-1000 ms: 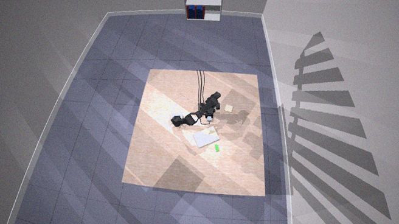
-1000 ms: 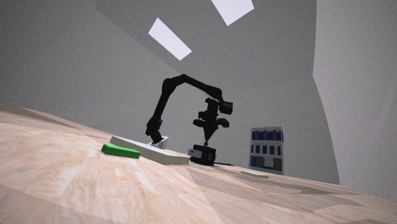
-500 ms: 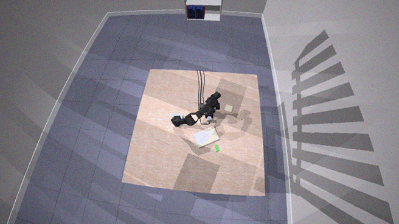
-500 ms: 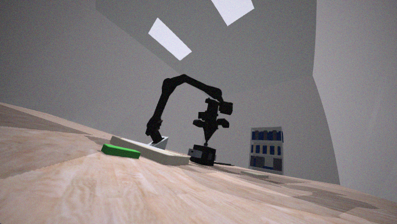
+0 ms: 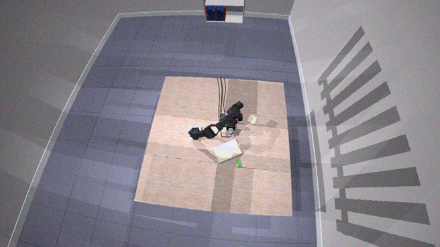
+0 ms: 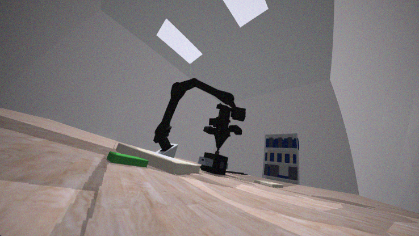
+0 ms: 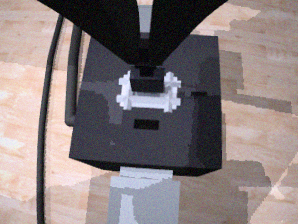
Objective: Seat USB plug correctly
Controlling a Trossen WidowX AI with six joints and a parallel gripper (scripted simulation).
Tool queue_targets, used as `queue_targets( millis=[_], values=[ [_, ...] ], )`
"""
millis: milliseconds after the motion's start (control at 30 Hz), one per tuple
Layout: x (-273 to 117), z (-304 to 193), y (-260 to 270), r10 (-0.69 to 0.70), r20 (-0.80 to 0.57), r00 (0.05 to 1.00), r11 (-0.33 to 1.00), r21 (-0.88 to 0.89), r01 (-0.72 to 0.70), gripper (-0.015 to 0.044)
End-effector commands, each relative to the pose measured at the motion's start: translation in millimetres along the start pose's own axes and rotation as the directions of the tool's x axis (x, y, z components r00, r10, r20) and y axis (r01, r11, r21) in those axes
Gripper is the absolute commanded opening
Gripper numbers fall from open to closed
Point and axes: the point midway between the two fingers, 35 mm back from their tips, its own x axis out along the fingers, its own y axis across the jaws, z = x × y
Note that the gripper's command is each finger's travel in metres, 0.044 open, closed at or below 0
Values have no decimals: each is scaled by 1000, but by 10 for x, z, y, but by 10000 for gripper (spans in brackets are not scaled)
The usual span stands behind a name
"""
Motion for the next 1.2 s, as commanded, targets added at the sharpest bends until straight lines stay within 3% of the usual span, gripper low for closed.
queue_targets(
  millis=[0, 1167],
  values=[
    [9, 3, 4, 2, 2, 1000, 1000, -4, -2, 0],
    [51, 4, 4, 2, 2, 1000, 1000, -4, -2, 0]
  ],
)
